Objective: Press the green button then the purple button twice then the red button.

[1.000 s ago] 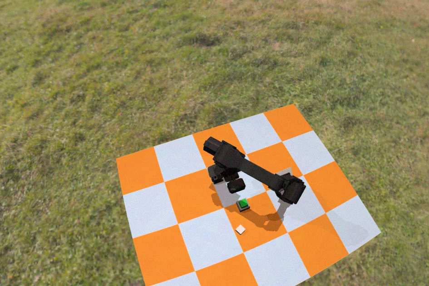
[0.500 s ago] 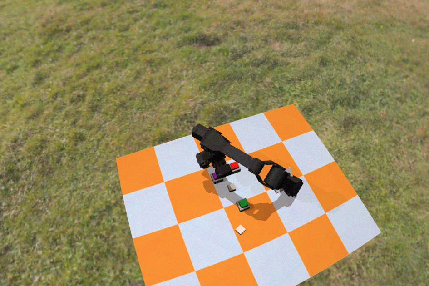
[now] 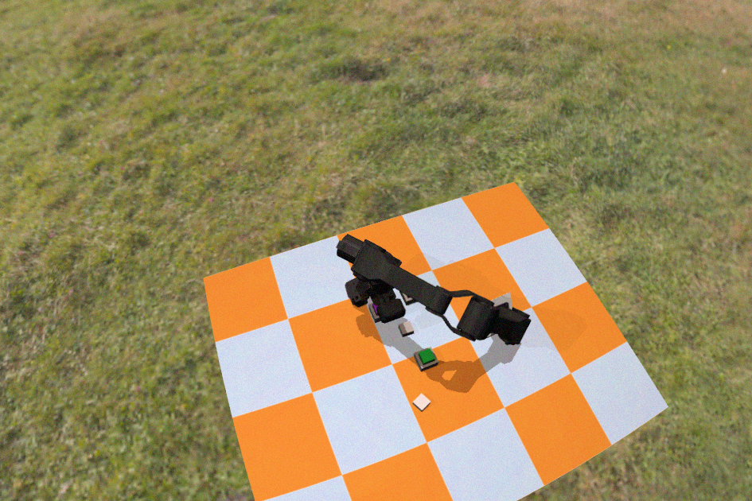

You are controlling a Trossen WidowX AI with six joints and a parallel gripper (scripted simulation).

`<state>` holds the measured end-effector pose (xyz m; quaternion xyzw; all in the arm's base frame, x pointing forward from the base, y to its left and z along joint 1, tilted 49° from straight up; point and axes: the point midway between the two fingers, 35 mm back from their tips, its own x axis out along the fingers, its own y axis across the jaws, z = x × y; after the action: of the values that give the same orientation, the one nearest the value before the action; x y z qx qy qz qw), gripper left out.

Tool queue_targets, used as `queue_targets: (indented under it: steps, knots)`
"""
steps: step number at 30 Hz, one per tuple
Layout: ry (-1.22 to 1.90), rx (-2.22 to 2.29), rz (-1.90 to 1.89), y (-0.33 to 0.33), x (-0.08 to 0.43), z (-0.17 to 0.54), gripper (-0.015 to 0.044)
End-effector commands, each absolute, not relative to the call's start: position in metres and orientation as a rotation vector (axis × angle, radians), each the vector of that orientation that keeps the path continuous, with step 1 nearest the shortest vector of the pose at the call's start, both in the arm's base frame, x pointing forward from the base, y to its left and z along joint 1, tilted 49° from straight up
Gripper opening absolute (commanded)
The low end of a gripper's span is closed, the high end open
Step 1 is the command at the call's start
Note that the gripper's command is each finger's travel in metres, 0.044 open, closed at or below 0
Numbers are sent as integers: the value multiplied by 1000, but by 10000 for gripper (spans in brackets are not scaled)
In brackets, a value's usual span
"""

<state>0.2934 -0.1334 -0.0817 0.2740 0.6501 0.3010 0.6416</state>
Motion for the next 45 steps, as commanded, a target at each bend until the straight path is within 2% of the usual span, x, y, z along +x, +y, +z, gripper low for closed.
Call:
queue_targets:
  steps: [1, 36, 45]
  knots:
    - [1483, 635, 687, -126, 293, -86, 20]
    - [1482, 635, 688, -110, 292, -100, 20]
    - [1483, 635, 687, -135, 293, -78, 20]
